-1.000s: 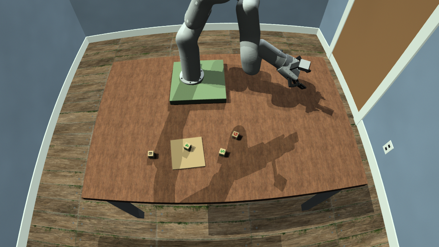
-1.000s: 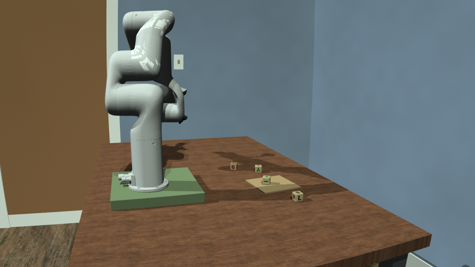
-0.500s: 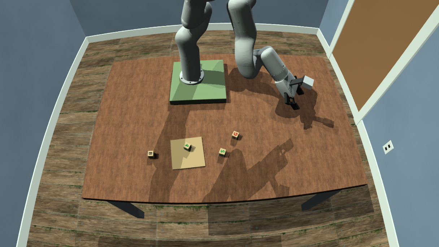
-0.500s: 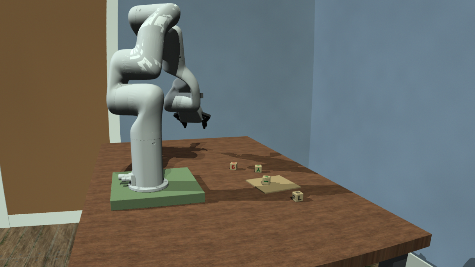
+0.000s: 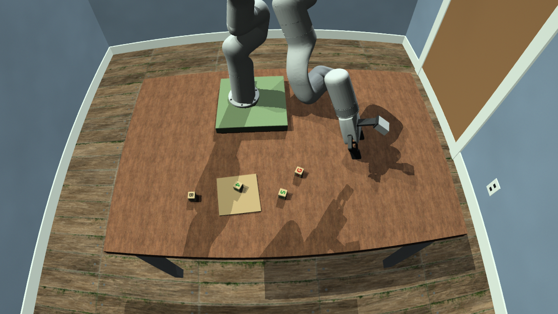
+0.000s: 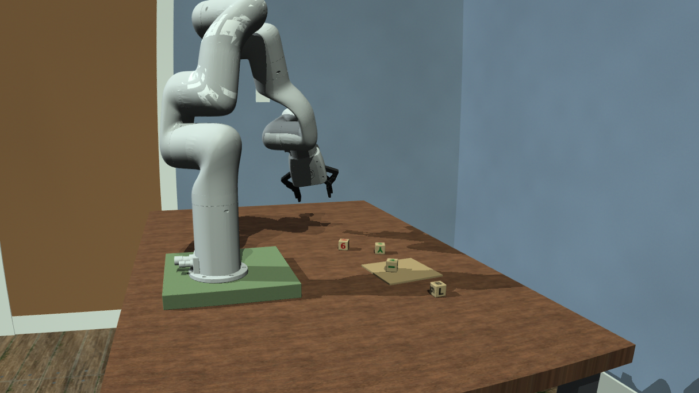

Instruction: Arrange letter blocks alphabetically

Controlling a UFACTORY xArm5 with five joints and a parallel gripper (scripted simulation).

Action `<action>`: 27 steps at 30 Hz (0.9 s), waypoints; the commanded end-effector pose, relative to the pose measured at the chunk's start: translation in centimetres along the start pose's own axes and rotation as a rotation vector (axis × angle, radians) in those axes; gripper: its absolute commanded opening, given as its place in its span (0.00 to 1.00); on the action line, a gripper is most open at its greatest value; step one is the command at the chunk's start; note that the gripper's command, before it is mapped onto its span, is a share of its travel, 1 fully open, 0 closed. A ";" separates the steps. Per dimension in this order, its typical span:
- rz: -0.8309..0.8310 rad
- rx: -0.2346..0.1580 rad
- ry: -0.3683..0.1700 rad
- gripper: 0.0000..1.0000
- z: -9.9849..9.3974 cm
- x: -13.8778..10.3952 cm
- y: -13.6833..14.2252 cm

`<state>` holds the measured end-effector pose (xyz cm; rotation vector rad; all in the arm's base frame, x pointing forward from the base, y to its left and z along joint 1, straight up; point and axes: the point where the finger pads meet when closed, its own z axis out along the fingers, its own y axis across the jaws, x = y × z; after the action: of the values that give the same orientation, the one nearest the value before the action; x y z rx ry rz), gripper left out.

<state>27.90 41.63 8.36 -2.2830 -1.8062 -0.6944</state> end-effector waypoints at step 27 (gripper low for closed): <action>-0.198 0.112 -0.310 1.00 -3.4 -9.4 6.6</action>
<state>31.58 30.22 8.13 -2.2593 -2.1681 -0.2570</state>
